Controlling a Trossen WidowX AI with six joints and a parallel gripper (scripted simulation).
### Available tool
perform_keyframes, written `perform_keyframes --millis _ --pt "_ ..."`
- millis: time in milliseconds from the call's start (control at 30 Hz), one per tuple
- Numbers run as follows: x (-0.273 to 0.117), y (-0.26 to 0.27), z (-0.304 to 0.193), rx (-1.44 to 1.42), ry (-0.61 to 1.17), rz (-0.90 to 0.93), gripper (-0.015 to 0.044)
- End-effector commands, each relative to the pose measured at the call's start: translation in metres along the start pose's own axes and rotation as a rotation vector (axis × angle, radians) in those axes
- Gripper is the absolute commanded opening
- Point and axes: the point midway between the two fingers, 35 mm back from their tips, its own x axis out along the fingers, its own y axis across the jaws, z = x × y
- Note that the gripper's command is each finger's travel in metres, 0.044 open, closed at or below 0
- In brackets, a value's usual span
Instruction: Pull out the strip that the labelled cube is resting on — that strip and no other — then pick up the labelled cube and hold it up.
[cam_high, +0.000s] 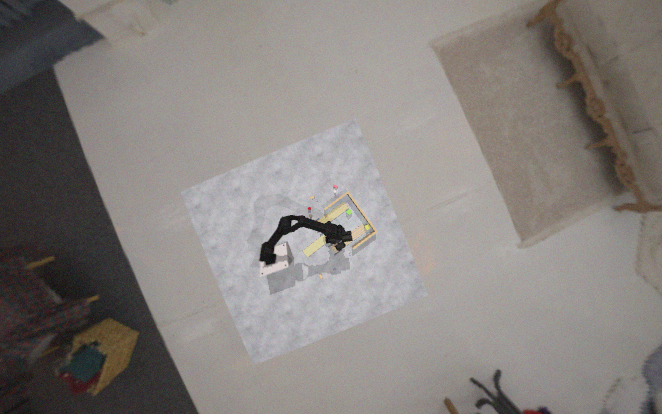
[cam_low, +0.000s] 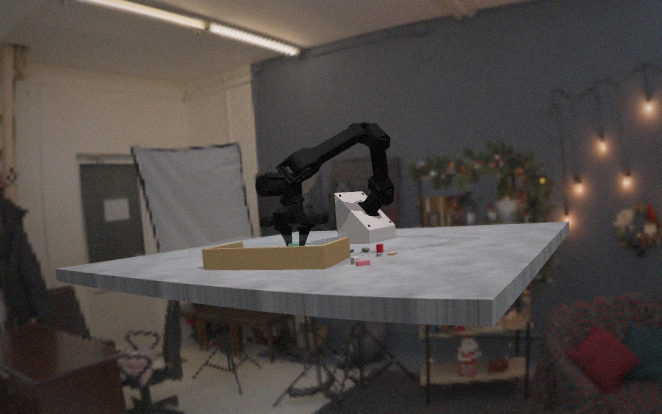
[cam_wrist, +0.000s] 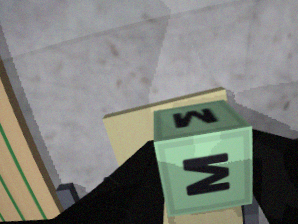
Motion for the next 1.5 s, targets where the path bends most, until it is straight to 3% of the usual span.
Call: perform_keyframes --millis 0,400,1033,1467 --pt "-0.009 0.001 -0.01 0.003 0.002 0.0 0.0" --pt "-0.04 0.011 -0.056 0.007 0.005 0.003 0.0" --pt "-0.04 0.022 -0.111 0.009 0.008 0.004 0.0" --pt "-0.076 0.023 -0.113 0.01 0.009 0.002 0.0"
